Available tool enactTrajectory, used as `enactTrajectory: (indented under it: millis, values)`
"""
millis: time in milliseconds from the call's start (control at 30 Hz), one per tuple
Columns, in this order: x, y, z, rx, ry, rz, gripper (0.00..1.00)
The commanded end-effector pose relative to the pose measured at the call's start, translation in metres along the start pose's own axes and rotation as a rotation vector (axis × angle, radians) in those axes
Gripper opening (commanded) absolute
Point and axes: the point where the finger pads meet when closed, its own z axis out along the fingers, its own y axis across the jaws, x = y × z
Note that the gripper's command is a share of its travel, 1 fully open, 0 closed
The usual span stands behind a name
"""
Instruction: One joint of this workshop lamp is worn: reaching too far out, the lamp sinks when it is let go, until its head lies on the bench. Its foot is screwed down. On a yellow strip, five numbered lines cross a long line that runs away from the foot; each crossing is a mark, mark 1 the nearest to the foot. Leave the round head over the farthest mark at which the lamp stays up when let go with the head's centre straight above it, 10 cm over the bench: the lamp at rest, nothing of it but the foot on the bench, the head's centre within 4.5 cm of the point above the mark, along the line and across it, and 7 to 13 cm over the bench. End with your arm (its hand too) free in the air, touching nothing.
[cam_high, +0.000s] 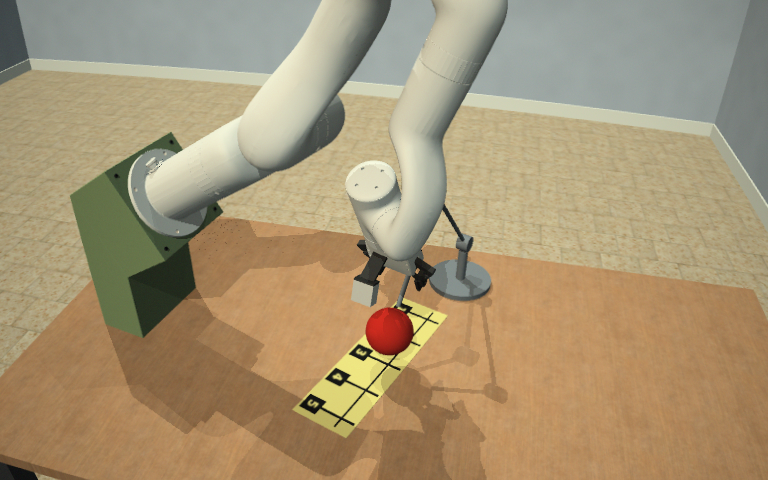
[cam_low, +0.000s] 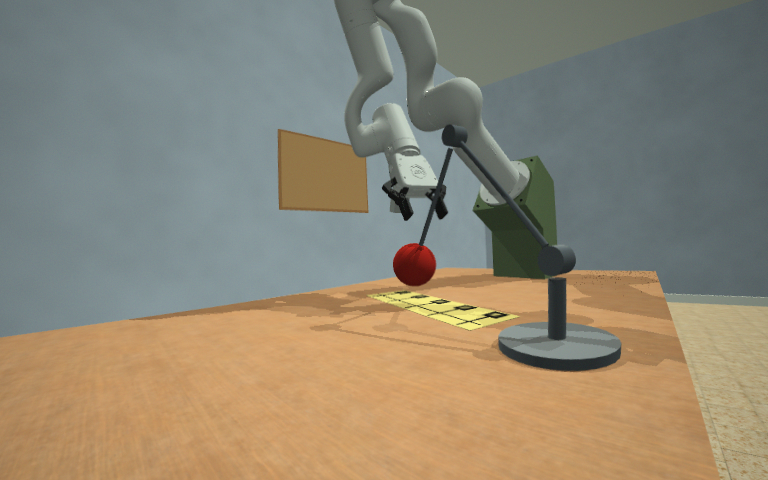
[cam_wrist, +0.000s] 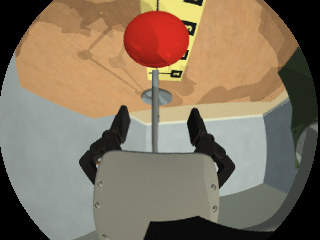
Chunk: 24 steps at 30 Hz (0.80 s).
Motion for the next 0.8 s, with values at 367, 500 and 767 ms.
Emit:
enactTrajectory:
  millis: [367,500,767]
  values:
    - [-0.002,-0.006,0.026,0.025,0.002,-0.004,1.0]
    - [-0.002,-0.006,0.026,0.025,0.002,-0.004,1.0]
    - [-0.002,-0.006,0.026,0.025,0.002,-0.004,1.0]
